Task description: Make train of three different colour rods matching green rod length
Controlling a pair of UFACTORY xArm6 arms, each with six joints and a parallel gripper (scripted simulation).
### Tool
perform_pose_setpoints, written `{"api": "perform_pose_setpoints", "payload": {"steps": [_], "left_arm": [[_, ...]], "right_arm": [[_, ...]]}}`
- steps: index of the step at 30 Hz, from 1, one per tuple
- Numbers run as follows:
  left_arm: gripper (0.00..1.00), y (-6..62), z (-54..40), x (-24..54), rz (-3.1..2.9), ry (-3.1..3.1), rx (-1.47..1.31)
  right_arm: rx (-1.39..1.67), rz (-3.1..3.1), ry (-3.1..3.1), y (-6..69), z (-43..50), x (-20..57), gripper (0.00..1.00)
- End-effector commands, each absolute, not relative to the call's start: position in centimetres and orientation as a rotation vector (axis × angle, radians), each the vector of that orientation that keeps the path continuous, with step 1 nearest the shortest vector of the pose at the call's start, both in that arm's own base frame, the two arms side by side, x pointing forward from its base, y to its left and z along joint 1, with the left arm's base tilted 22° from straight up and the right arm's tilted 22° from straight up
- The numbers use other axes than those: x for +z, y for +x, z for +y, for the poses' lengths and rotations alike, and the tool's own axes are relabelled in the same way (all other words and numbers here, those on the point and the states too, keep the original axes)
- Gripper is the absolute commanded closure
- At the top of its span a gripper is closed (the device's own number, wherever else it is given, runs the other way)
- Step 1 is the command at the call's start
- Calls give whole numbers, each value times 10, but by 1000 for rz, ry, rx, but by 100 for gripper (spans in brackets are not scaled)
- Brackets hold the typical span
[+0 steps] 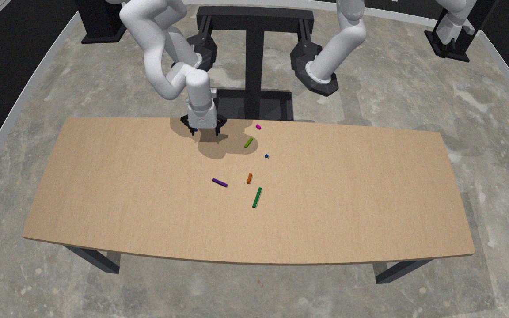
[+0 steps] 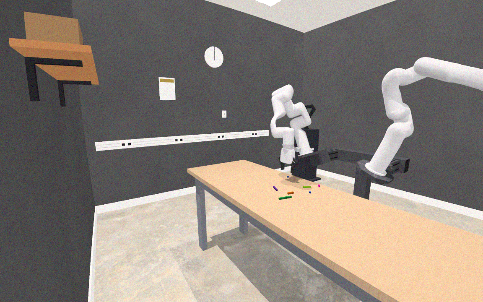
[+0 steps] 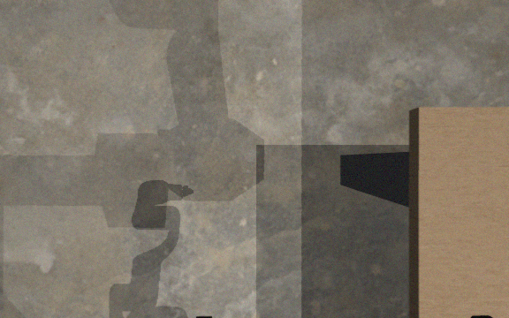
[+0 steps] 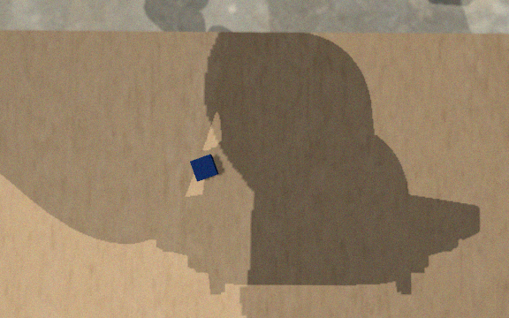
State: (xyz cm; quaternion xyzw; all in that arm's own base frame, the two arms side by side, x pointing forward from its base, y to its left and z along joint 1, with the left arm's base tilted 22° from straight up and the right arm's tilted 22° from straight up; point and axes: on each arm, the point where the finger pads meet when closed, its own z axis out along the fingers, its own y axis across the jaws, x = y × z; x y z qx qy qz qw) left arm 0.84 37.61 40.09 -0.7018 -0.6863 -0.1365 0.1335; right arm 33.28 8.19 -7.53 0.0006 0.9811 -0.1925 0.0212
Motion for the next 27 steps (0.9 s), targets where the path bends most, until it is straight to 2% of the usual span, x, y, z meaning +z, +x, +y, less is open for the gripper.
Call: {"api": "perform_pose_setpoints", "payload": {"steps": [1, 17, 27], "left_arm": [[0, 8, 376, 403, -1987, -2032, -401], [0, 8, 376, 403, -1987, -2032, -401], [0, 8, 376, 403, -1987, -2032, -401]], "right_arm": [[-593, 3039, 2, 334, 83, -74, 0], [-592, 3036, 24, 334, 84, -75, 0], [-568, 2969, 385, 331, 102, -82, 0]]}}
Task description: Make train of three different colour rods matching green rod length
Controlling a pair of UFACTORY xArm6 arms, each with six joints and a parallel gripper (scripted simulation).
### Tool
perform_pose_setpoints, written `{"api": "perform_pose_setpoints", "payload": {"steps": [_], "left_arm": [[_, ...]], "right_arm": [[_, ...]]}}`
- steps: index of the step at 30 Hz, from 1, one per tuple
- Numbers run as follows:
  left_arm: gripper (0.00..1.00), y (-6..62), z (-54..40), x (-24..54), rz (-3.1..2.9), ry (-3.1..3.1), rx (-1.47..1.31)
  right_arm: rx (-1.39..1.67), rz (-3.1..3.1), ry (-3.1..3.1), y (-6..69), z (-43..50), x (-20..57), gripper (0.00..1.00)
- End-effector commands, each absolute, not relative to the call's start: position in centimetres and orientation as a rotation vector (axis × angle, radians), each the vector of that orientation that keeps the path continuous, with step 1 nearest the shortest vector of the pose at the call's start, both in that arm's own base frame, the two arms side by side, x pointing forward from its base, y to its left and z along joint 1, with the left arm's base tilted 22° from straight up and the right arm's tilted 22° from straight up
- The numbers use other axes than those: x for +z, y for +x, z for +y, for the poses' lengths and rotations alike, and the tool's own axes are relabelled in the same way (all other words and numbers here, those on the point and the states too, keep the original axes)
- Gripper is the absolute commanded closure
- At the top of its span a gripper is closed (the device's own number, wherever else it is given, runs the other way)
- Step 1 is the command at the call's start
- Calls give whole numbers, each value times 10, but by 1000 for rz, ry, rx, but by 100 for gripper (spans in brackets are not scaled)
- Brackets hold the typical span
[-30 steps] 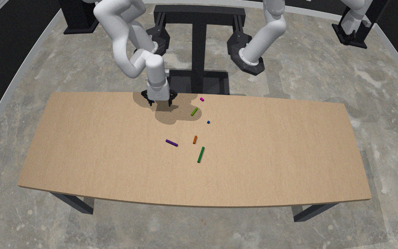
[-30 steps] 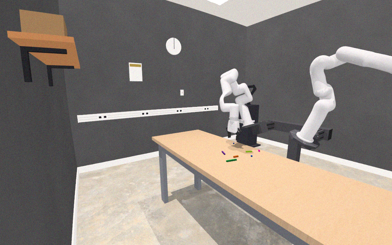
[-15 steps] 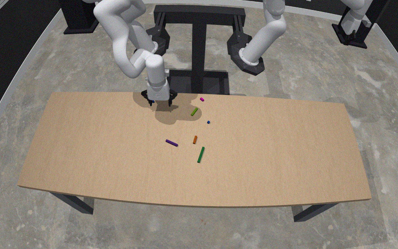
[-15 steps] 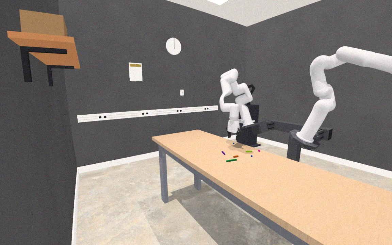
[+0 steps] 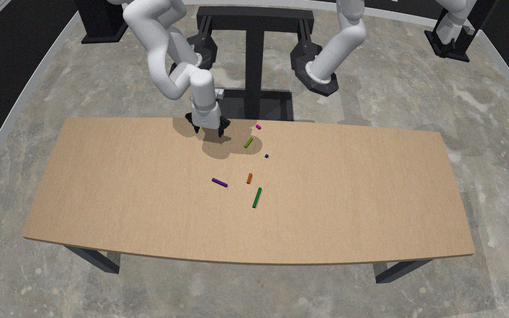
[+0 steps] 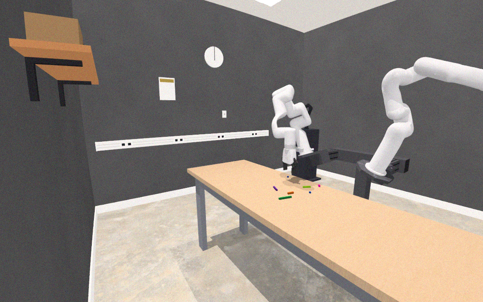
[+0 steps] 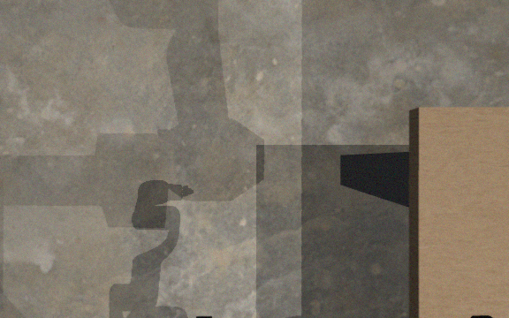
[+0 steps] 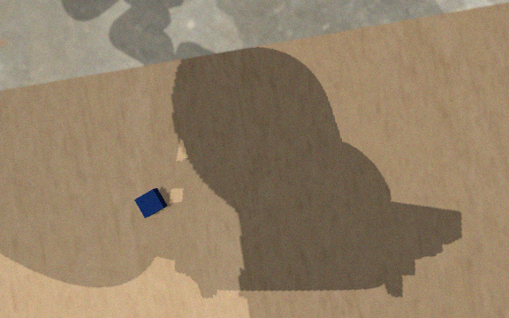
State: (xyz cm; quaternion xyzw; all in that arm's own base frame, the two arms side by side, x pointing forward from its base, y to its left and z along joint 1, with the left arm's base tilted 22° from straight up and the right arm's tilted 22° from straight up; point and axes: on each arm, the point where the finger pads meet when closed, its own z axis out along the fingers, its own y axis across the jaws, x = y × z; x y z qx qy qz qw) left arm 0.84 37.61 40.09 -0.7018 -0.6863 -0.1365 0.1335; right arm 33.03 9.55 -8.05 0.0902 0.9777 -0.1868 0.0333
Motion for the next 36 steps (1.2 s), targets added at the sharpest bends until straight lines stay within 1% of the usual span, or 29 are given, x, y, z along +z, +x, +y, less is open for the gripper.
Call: {"api": "perform_pose_setpoints", "payload": {"steps": [1, 15, 17, 19, 36], "left_arm": [[0, 8, 376, 403, -1987, -2032, -401], [0, 8, 376, 403, -1987, -2032, -401], [0, 8, 376, 403, -1987, -2032, -401], [0, 8, 376, 403, -1987, -2032, -401], [0, 8, 376, 403, -1987, -2032, -401]], "right_arm": [[-562, 2948, 466, 330, 106, -83, 0], [-496, 2695, 1106, 320, 139, -97, 0], [-496, 2695, 1106, 320, 139, -97, 0], [-476, 2610, 1256, 317, 148, -101, 0], [-379, 2170, 1824, 301, 182, -116, 0]]}}
